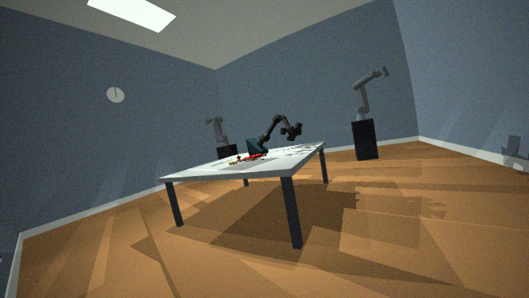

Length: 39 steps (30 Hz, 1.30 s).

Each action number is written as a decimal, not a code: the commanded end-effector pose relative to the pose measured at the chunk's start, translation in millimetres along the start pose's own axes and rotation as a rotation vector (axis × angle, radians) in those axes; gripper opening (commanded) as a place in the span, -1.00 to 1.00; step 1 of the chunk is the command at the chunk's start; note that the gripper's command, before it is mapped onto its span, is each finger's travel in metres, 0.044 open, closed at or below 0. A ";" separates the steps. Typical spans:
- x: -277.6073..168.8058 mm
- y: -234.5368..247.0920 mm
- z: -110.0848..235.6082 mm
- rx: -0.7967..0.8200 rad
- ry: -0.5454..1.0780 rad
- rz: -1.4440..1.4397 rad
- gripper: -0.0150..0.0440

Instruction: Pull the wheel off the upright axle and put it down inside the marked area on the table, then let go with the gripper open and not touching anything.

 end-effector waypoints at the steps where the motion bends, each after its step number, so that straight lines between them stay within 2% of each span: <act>1: 0.7 0.3 -1.1 0.000 -0.001 0.000 0.78; 4: 11.0 5.5 -16.8 -0.002 -0.024 0.002 0.53; 10: 35.3 25.9 -58.3 0.023 -0.102 -0.006 0.53; 22: 55.7 89.0 -129.0 0.183 -0.213 -0.019 0.53; 30: 70.7 148.7 -173.1 0.381 -0.351 -0.143 0.53; 39: 74.1 226.2 -205.3 0.693 -0.447 -0.356 0.53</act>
Point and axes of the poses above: the point midway between the two fingers, 35 mm back from their tips, its own z axis back along the fingers, its own y axis across the jaws, x = y × z, the point moved 8 cm from there along z, back along the fingers, and after that the axes turned 11 degrees about -z, right-handed, at the moved point
